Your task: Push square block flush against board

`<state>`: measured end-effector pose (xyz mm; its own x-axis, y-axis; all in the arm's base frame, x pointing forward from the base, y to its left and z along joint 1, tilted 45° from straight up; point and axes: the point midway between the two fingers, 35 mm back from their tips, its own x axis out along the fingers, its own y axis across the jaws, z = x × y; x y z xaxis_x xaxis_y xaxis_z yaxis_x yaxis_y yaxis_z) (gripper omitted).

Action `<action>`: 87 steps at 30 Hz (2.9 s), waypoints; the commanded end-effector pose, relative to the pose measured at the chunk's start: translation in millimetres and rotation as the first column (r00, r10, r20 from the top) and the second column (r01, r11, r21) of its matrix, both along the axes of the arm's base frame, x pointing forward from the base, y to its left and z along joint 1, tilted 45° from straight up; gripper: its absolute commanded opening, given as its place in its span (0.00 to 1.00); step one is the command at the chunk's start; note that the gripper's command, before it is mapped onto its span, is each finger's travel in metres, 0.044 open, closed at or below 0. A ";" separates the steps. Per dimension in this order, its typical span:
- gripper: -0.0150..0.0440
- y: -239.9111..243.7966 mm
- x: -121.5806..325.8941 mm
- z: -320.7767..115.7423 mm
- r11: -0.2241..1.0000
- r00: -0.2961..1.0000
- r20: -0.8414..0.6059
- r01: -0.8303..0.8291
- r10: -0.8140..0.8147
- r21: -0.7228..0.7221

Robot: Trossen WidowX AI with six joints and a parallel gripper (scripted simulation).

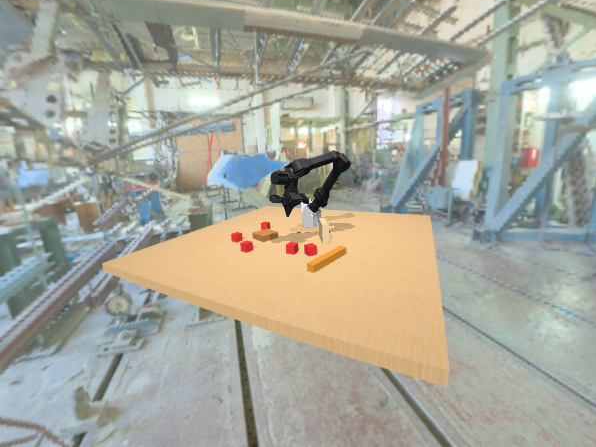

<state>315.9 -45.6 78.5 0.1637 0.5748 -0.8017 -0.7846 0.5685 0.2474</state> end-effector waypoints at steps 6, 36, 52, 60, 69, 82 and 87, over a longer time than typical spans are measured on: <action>0.25 41.2 -21.3 38.4 0.969 0.954 0.174 -0.244 0.245 -0.030; 0.25 134.8 -121.8 112.7 0.606 0.376 0.559 -0.733 0.739 -0.308; 0.25 166.6 -113.5 75.0 0.608 0.375 0.563 -0.732 0.737 -0.308; 0.25 158.8 -105.6 67.6 0.606 0.375 0.560 -0.732 0.739 -0.310; 0.25 149.5 -97.5 59.0 0.605 0.375 0.558 -0.732 0.741 -0.312; 0.25 135.2 -87.2 46.3 0.605 0.375 0.558 -0.733 0.740 -0.311; 0.25 129.5 -83.7 41.3 0.606 0.375 0.559 -0.732 0.740 -0.311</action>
<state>229.7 86.3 124.2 0.1032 0.6992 -0.7075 -0.8497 -0.3077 -0.4281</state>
